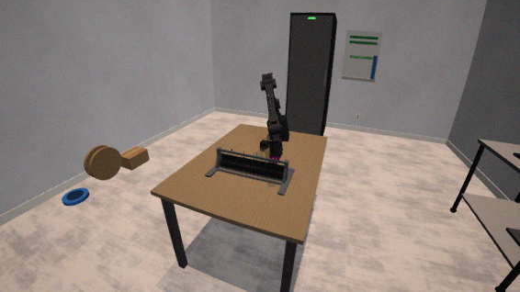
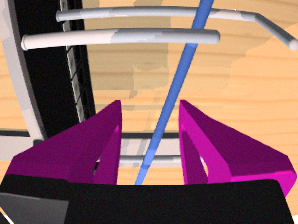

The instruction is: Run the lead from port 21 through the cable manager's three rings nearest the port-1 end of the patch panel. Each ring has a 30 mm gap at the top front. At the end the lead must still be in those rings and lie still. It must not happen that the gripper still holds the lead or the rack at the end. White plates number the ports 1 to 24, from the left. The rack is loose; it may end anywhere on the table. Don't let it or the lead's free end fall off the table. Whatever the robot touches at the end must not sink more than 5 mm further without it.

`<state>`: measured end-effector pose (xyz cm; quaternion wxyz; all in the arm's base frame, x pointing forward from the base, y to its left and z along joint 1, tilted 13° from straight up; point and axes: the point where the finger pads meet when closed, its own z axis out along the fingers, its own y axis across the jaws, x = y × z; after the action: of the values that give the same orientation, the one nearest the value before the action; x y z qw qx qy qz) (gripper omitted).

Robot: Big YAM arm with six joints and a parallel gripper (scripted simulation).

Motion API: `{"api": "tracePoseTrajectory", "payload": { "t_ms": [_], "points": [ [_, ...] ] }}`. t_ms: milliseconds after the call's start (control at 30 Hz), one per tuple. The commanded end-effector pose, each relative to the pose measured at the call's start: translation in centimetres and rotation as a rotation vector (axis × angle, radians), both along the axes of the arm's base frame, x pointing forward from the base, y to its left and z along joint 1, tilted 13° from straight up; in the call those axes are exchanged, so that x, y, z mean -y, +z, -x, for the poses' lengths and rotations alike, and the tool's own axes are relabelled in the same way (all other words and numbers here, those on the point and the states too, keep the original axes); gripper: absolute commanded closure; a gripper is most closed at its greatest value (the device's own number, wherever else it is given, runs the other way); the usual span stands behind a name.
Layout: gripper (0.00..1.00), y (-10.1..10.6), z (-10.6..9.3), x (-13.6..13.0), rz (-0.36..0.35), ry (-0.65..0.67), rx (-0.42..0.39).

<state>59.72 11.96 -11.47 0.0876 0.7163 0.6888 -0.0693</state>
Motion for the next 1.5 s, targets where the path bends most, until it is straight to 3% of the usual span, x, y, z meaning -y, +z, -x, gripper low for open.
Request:
{"api": "tracePoseTrajectory", "payload": {
  "t_ms": [0,867,1267,1300,1467],
  "points": [
    [0.68,5.0,-3.1,-1.5,-0.021,0.004,0.087],
    [0.68,11.5,-2.5,-3.5,-0.025,0.008,0.09],
    [0.68,11.5,-2.3,-3.6,-0.022,0.012,0.08],
    [1.0,11.5,-2.3,-3.6,-0.022,0.012,0.08],
    [1.0,11.5,-2.3,-3.6,-0.022,0.012,0.08]
  ]
}}
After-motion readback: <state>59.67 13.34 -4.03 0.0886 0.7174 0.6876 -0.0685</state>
